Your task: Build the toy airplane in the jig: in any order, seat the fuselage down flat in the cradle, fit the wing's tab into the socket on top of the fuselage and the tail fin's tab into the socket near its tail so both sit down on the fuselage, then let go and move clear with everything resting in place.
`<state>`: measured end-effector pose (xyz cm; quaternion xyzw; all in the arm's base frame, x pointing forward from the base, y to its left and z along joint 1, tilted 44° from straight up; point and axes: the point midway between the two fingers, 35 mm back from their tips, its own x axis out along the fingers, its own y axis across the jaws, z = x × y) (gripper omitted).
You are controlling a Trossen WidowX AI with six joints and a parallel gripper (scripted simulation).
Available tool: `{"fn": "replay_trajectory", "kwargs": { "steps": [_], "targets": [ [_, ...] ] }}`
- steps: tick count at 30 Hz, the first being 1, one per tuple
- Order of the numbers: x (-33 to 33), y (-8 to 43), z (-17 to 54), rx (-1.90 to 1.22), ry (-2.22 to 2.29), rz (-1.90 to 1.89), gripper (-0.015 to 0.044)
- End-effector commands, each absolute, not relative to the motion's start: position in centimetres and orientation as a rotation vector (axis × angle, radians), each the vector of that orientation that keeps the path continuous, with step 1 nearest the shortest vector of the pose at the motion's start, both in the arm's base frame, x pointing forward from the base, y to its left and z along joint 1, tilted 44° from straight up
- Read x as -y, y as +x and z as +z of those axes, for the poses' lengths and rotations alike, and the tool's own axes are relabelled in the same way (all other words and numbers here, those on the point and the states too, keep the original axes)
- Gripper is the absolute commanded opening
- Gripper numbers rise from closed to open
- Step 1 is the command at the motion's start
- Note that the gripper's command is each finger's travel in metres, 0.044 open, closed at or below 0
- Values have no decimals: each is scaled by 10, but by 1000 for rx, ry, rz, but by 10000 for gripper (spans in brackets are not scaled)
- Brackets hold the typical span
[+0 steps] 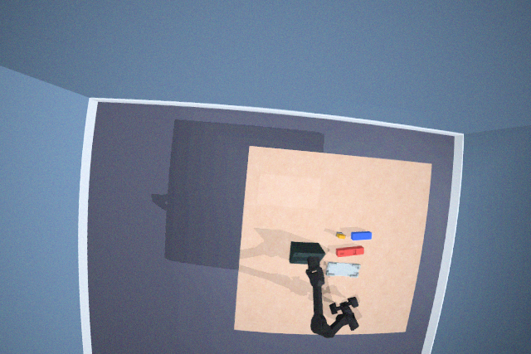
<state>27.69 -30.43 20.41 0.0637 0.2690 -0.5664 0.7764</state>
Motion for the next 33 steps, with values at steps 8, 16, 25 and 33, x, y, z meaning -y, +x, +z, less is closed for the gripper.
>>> {"fn": "replay_trajectory", "kwargs": {
  "steps": [8,16,25,33],
  "targets": [
    [154,345,103,-1030,0,-863,440],
    [34,327,50,-1331,-300,-633,440],
    [-48,276,27,-1503,-699,-480,440],
    [-20,278,-3,-1502,-700,-481,440]
  ]
}}
